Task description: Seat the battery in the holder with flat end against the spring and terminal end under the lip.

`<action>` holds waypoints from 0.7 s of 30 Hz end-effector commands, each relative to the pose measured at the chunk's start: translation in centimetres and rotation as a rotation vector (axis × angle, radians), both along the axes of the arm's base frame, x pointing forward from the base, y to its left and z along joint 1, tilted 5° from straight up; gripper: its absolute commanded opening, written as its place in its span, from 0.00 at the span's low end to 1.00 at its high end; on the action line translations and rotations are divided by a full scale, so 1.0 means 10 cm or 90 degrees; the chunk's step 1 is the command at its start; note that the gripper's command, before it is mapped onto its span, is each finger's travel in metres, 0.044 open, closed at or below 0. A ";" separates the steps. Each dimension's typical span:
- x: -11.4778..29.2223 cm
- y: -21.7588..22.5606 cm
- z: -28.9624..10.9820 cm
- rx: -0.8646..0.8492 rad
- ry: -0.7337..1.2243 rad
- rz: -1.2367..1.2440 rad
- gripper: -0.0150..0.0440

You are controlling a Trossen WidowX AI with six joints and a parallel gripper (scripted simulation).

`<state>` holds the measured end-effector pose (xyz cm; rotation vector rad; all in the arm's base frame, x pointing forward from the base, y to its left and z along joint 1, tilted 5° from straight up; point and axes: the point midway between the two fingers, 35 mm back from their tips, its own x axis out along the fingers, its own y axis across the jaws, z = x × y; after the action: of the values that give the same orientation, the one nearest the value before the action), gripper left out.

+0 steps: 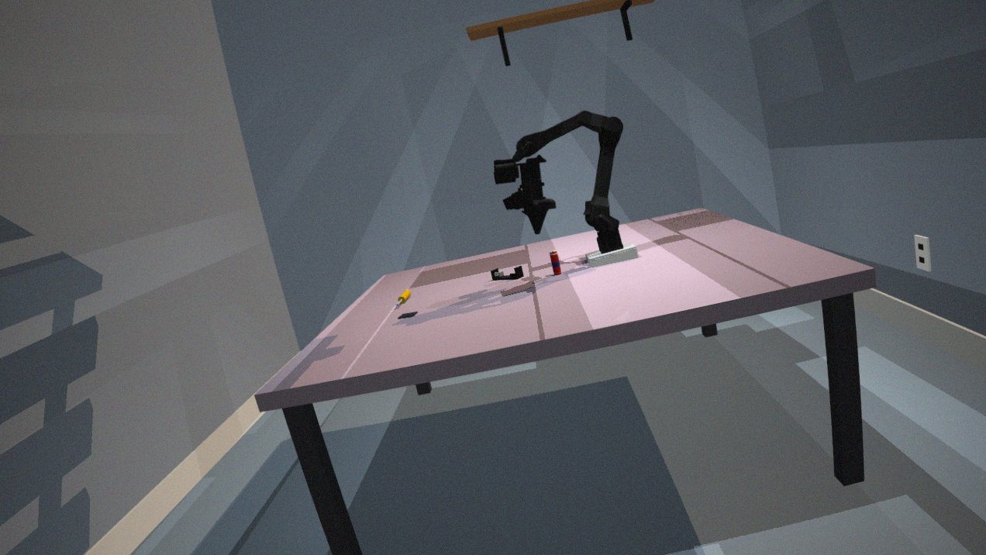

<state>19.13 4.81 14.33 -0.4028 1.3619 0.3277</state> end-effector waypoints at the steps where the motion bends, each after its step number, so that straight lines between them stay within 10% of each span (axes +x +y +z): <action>1: -0.14 -0.02 0.01 -0.027 0.060 0.026 0.25; 21: -0.07 -0.05 -0.78 -0.027 0.060 0.026 0.25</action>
<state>18.60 4.57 8.71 -0.4488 1.4452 0.3542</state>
